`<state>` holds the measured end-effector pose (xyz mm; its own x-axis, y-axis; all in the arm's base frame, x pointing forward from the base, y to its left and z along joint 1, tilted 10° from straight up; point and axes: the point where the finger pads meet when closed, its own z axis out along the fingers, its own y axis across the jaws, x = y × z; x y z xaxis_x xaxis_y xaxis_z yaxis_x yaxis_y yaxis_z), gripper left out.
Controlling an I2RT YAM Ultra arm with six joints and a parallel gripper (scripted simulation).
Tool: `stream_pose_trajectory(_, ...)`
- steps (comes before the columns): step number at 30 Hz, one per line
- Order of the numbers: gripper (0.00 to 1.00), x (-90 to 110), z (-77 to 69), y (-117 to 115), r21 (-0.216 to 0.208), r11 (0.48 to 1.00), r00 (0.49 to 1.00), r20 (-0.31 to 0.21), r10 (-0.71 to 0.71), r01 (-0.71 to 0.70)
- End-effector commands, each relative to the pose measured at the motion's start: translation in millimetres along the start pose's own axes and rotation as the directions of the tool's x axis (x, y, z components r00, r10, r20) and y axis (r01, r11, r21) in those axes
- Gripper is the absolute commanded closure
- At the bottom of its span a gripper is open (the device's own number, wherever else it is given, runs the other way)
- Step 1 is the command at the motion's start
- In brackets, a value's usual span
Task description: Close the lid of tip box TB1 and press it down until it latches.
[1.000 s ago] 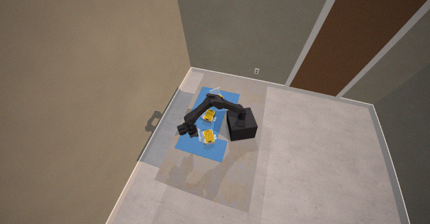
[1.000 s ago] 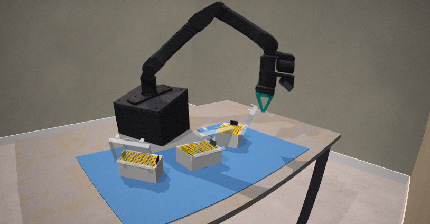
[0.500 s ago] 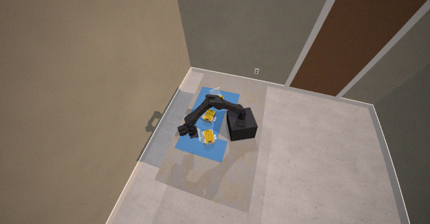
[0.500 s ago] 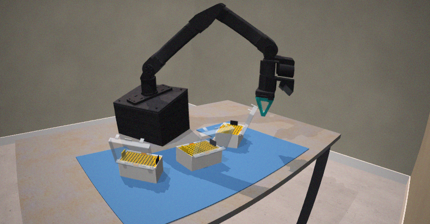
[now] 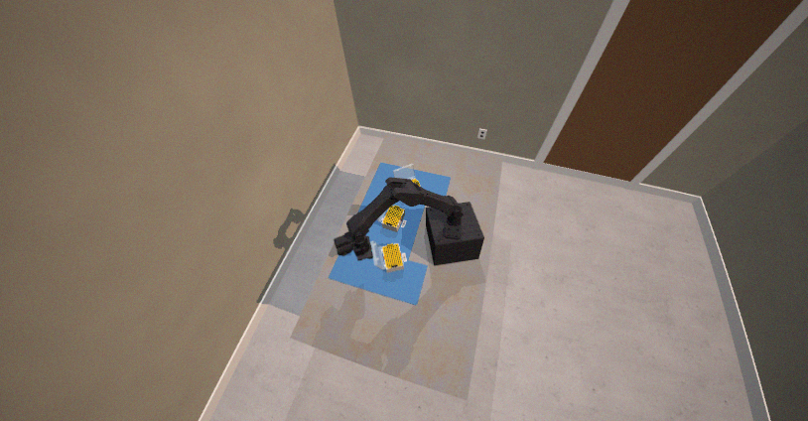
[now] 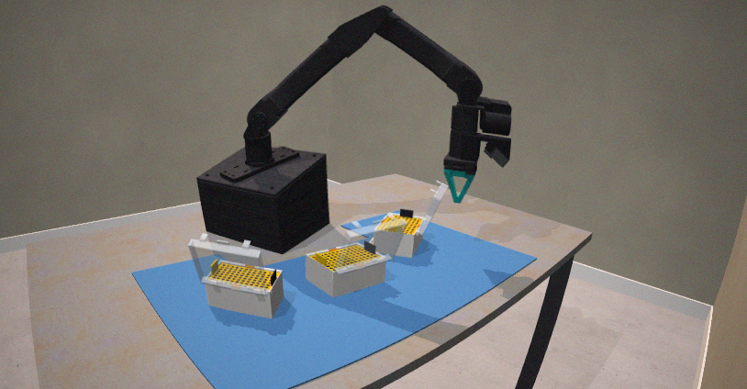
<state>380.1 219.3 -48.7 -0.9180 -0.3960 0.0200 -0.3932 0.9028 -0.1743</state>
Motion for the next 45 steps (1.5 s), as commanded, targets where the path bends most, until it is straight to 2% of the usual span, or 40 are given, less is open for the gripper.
stream_pose_trajectory(1, 1.0, -0.8, -7.6, 0.4, -0.003, 1.0, 1.0, 0.019, 0.001, -0.001)
stream_pose_trajectory(45, 1.0, 49.6, -13.3, 0.5, -0.004, 1.0, 1.0, 0.017, 0.001, -0.001)
